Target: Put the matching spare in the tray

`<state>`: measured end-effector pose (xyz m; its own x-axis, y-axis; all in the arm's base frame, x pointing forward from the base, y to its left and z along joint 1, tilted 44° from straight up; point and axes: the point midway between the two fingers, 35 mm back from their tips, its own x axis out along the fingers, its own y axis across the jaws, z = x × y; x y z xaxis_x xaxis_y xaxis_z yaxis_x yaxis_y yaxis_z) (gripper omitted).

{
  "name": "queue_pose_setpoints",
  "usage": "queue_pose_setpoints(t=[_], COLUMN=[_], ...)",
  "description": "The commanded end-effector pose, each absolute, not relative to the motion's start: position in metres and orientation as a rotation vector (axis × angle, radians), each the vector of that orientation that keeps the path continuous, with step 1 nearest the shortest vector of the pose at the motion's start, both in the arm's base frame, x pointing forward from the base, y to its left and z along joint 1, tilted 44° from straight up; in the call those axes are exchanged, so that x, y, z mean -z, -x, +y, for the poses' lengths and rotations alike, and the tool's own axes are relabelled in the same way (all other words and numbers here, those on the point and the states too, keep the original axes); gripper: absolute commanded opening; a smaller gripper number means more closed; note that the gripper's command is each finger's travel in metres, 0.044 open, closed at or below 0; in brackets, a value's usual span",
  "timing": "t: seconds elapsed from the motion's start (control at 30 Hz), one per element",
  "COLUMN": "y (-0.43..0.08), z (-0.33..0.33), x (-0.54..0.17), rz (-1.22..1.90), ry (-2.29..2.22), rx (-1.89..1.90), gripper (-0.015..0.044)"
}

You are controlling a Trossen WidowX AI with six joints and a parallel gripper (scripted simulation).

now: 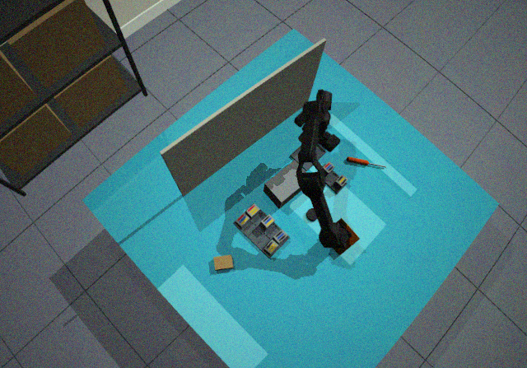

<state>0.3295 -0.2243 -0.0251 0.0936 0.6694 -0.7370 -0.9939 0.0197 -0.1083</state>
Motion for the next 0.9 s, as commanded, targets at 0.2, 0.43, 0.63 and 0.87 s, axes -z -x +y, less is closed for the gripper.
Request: queue_pose_setpoints(t=[0.2,0.43,0.63,0.87], y=[-0.331,-0.332,-0.333,-0.334], z=[-0.219,-0.215,-0.213,-0.209], x=[0.033,0.037,0.041,0.045], rz=[0.577,0.577,0.577,0.577], ry=[0.71,0.71,0.71,0.71], rx=[-1.406,-1.406,-1.406,-1.406], gripper=[0.0,0.0,0.0,0.0])
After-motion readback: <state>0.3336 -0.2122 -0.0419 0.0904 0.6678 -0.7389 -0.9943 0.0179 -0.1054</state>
